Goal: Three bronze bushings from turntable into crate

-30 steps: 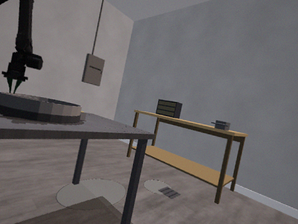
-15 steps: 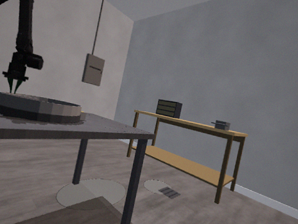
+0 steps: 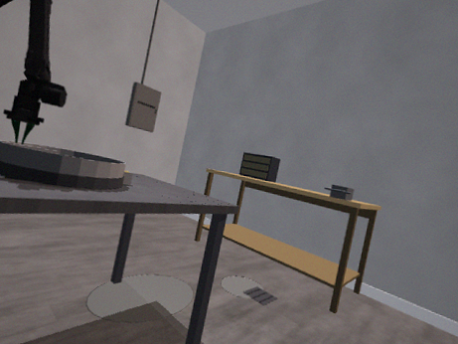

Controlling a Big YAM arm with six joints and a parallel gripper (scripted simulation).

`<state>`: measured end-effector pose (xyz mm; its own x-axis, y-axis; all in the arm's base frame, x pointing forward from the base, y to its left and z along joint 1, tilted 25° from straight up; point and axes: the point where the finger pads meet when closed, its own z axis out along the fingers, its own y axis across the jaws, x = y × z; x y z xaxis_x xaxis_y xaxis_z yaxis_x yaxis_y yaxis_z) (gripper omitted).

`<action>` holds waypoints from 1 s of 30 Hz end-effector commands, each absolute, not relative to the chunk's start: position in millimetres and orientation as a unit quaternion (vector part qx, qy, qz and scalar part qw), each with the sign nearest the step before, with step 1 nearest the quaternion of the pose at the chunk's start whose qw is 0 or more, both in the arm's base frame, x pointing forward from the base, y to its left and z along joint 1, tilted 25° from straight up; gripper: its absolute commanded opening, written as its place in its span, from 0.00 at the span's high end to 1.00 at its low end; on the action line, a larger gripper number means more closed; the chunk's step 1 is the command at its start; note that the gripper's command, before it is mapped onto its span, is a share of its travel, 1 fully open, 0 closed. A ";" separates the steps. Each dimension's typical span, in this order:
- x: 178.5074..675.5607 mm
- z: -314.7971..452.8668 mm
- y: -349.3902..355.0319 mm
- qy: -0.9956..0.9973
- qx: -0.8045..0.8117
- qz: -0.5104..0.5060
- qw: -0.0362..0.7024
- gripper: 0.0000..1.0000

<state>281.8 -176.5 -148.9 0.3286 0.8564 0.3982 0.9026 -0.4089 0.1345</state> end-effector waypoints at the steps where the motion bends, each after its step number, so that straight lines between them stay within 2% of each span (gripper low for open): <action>1: 295.1 -138.7 -185.9 -0.543 -0.811 -0.213 0.040 0.88; 30: 299.8 -170.0 -172.3 -0.543 -0.811 -0.211 0.048 0.88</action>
